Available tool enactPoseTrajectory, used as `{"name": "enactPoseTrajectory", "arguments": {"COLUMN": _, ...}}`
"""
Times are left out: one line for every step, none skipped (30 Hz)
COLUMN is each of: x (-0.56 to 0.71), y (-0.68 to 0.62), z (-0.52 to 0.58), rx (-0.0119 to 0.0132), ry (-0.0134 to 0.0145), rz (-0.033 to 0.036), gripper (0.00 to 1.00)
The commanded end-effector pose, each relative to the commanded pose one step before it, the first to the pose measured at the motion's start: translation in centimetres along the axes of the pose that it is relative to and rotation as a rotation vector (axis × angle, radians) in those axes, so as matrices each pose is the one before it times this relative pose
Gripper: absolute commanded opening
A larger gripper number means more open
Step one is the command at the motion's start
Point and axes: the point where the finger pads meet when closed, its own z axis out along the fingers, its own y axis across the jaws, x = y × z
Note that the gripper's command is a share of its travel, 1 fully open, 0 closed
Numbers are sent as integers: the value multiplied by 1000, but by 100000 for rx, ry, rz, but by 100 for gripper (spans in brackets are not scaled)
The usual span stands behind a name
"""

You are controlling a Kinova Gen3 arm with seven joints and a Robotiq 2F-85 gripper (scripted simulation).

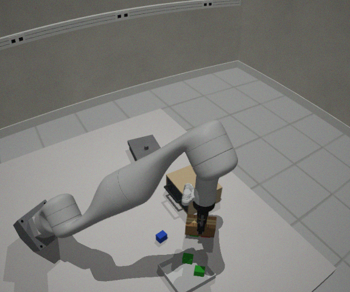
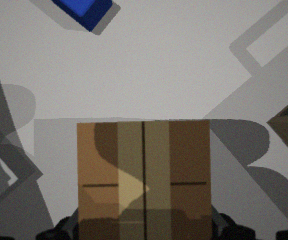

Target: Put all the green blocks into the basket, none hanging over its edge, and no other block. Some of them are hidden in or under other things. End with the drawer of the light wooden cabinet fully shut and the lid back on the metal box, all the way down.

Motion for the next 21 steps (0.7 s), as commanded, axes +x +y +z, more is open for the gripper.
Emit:
{"name": "enactPoseTrajectory", "arguments": {"x": -181, "y": 339, "z": -2020, "rx": -1152, "ry": -376, "rz": 30, "gripper": 67}}
{"name": "enactPoseTrajectory", "arguments": {"x": -22, "y": 16, "z": -467, "rx": -38, "ry": -25, "rz": 35, "gripper": 67}}
{"name": "enactPoseTrajectory", "arguments": {"x": 5, "y": -1, "z": -468, "rx": -4, "ry": 9, "rz": -6, "gripper": 67}}
{"name": "enactPoseTrajectory", "arguments": {"x": 5, "y": -1, "z": -474, "rx": -4, "ry": 9, "rz": -6, "gripper": 67}}
{"name": "enactPoseTrajectory", "arguments": {"x": 5, "y": -1, "z": -479, "rx": -4, "ry": 9, "rz": -6, "gripper": 67}}
{"name": "enactPoseTrajectory", "arguments": {"x": 5, "y": -1, "z": -482, "rx": -4, "ry": 9, "rz": -6, "gripper": 67}}
{"name": "enactPoseTrajectory", "arguments": {"x": 5, "y": -1, "z": -483, "rx": -4, "ry": 9, "rz": -7, "gripper": 67}}
{"name": "enactPoseTrajectory", "arguments": {"x": 5, "y": -1, "z": -481, "rx": -4, "ry": 9, "rz": -7, "gripper": 67}}
{"name": "enactPoseTrajectory", "arguments": {"x": 5, "y": -1, "z": -478, "rx": -4, "ry": 9, "rz": -7, "gripper": 67}}
{"name": "enactPoseTrajectory", "arguments": {"x": 0, "y": 0, "z": 0, "rx": 0, "ry": 0, "rz": 0, "gripper": 67}}
{"name": "enactPoseTrajectory", "arguments": {"x": 0, "y": 0, "z": 0, "rx": 0, "ry": 0, "rz": 0, "gripper": 67}}
{"name": "enactPoseTrajectory", "arguments": {"x": 5, "y": -1, "z": -472, "rx": -4, "ry": 9, "rz": -7, "gripper": 67}}
{"name": "enactPoseTrajectory", "arguments": {"x": 5, "y": -1, "z": -465, "rx": -4, "ry": 9, "rz": -7, "gripper": 67}}
{"name": "enactPoseTrajectory", "arguments": {"x": 5, "y": -1, "z": -455, "rx": -4, "ry": 8, "rz": -6, "gripper": 67}}
{"name": "enactPoseTrajectory", "arguments": {"x": 5, "y": -1, "z": -444, "rx": -4, "ry": 8, "rz": -6, "gripper": 67}}
{"name": "enactPoseTrajectory", "arguments": {"x": 5, "y": -1, "z": -432, "rx": -3, "ry": 8, "rz": -6, "gripper": 67}}
{"name": "enactPoseTrajectory", "arguments": {"x": 5, "y": -1, "z": -417, "rx": -3, "ry": 8, "rz": -6, "gripper": 67}}
{"name": "enactPoseTrajectory", "arguments": {"x": 5, "y": -1, "z": -402, "rx": -3, "ry": 8, "rz": -6, "gripper": 67}}
{"name": "enactPoseTrajectory", "arguments": {"x": 5, "y": -1, "z": -385, "rx": -3, "ry": 8, "rz": -6, "gripper": 67}}
{"name": "enactPoseTrajectory", "arguments": {"x": -5, "y": -20, "z": -356, "rx": 36, "ry": 5, "rz": 28, "gripper": 67}}
{"name": "enactPoseTrajectory", "arguments": {"x": -25, "y": -58, "z": -316, "rx": 114, "ry": 3, "rz": 95, "gripper": 67}}
